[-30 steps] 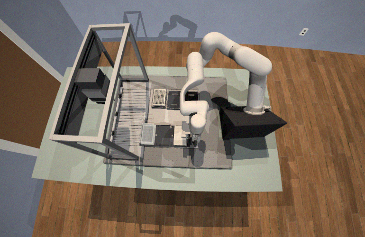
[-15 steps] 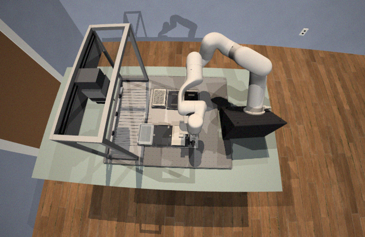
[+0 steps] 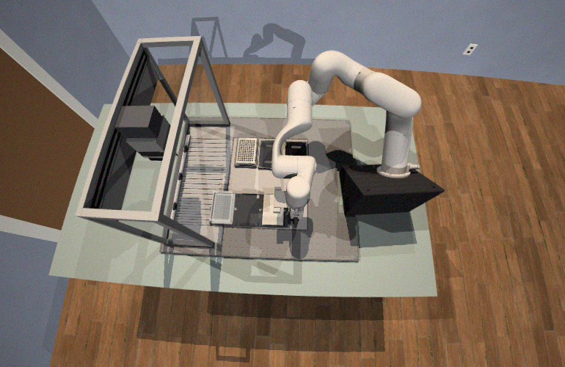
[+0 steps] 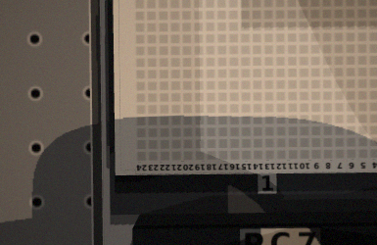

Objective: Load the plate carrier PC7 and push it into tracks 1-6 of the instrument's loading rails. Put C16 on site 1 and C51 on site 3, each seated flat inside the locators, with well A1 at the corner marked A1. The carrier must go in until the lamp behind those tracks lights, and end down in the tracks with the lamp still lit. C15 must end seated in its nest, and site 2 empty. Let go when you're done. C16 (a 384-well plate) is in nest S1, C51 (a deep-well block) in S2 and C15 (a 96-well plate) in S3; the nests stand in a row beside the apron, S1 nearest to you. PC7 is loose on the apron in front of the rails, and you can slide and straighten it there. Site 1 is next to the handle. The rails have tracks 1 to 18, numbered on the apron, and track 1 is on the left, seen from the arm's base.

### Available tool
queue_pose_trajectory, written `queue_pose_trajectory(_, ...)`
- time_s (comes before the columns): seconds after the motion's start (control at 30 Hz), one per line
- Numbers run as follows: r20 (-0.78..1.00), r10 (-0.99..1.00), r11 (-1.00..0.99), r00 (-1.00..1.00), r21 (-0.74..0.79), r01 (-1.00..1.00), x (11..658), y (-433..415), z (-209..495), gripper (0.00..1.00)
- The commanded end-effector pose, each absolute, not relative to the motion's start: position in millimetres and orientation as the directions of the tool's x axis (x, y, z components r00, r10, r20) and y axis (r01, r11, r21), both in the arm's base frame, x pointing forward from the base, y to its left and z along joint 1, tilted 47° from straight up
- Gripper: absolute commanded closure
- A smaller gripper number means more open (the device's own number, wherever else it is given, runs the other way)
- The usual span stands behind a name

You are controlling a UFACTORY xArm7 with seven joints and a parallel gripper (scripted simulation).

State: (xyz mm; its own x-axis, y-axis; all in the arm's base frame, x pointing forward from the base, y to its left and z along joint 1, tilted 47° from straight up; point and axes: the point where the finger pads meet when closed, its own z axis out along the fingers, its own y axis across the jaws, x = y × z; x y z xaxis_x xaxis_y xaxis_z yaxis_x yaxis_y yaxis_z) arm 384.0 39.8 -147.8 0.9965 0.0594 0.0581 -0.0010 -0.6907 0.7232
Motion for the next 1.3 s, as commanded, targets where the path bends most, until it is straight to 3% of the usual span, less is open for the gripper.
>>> queue_pose_trajectory(0.0,0.06,0.061,-0.693,0.996,0.721,-0.001,390,42,-147,0.18)
queue_pose_trajectory(1.27,0.061,0.061,-0.693,0.996,0.721,-0.001,424,44,-145,0.18)
